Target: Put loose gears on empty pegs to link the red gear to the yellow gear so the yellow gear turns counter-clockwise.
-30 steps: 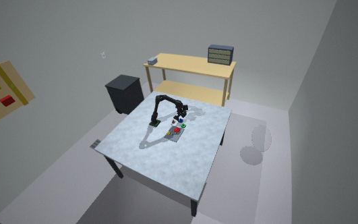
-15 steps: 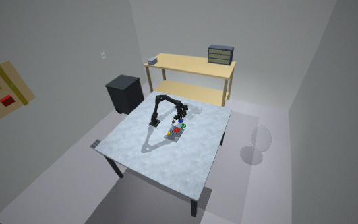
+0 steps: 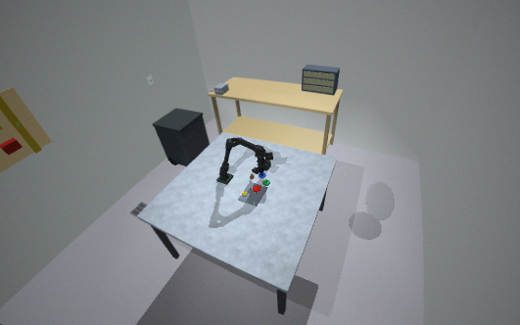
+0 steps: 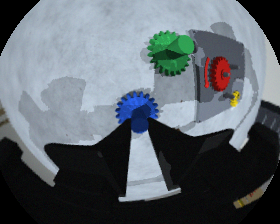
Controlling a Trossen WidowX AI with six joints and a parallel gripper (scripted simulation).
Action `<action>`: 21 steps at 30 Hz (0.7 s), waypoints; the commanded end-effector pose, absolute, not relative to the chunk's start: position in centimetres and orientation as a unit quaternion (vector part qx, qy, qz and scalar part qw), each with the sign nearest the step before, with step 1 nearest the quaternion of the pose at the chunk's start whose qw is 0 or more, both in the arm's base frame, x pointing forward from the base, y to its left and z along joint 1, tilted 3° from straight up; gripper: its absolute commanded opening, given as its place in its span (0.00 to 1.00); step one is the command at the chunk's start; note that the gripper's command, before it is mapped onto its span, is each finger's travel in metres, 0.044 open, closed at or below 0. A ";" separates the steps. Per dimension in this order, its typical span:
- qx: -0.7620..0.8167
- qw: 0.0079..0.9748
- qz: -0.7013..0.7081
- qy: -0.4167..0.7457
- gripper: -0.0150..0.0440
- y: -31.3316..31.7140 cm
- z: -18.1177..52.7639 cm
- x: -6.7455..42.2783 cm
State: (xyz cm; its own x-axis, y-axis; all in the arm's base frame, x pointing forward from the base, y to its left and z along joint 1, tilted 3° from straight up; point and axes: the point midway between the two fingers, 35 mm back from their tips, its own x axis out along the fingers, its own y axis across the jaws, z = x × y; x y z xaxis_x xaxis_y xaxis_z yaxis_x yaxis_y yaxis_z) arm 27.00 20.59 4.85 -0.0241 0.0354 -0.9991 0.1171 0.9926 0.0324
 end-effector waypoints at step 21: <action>0.060 0.701 -0.030 0.710 0.25 21.1 9.9 27.8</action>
State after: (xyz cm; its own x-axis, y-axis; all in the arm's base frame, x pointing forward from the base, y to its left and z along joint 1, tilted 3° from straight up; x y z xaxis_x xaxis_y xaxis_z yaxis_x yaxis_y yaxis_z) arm 27.66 21.04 9.21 -0.0181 0.0398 -0.9990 0.1221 0.9918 0.0373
